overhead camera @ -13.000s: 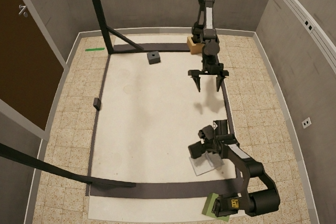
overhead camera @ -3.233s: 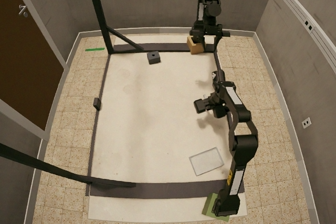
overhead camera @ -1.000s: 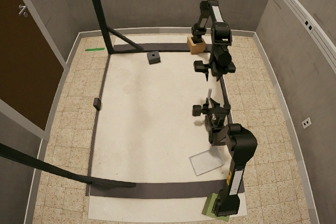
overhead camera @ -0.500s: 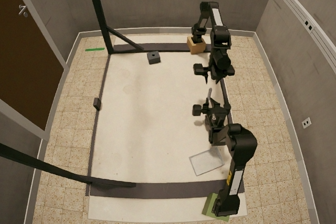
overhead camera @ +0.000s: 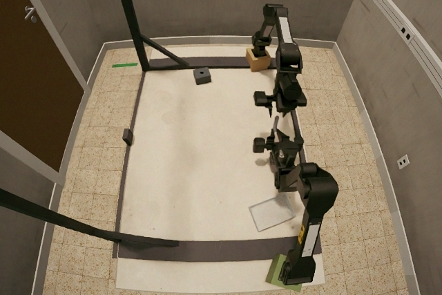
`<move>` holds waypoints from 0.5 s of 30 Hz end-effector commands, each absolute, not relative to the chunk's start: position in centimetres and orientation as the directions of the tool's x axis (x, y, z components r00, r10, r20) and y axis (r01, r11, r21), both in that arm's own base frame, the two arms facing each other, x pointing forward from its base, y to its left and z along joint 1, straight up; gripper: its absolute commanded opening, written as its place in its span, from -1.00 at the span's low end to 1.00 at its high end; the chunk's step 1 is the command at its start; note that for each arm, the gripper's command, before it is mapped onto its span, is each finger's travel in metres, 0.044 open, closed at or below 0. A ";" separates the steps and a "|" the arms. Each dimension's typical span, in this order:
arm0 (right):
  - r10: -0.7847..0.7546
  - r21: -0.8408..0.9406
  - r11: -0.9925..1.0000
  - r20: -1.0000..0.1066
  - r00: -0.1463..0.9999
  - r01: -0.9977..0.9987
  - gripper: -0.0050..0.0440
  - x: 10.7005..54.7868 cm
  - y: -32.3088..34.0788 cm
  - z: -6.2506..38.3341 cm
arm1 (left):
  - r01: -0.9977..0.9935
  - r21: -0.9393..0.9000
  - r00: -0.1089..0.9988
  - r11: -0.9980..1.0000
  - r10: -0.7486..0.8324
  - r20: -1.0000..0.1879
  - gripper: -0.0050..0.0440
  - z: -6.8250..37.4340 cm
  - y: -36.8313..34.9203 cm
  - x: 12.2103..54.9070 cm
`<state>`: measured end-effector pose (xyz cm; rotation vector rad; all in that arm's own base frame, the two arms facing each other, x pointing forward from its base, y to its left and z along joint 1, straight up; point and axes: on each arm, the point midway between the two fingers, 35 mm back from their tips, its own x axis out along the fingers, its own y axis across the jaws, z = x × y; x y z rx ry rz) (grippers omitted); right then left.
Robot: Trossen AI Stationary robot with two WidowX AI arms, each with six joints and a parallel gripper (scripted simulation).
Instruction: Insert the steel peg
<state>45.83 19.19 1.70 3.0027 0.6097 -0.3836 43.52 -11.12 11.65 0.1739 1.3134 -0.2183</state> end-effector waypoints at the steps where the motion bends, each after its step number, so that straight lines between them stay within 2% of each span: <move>1: 0.379 0.002 -0.921 -0.219 0.899 0.389 -1.00 46.2 19.4 3.1 | 0.259 0.002 0.255 0.966 -0.066 -0.965 0.10 11.4 -11.1 43.9; 12: 0.379 0.002 -0.921 -0.219 0.899 0.389 -1.00 46.2 19.4 3.1 | 0.259 0.002 0.260 0.966 -0.067 -0.963 0.10 10.7 -11.2 44.3; 15: 0.379 0.002 -0.921 -0.219 0.899 0.389 -1.00 46.2 19.4 3.1 | 0.259 0.003 0.272 0.966 -0.070 -0.960 -0.19 11.1 -11.2 44.4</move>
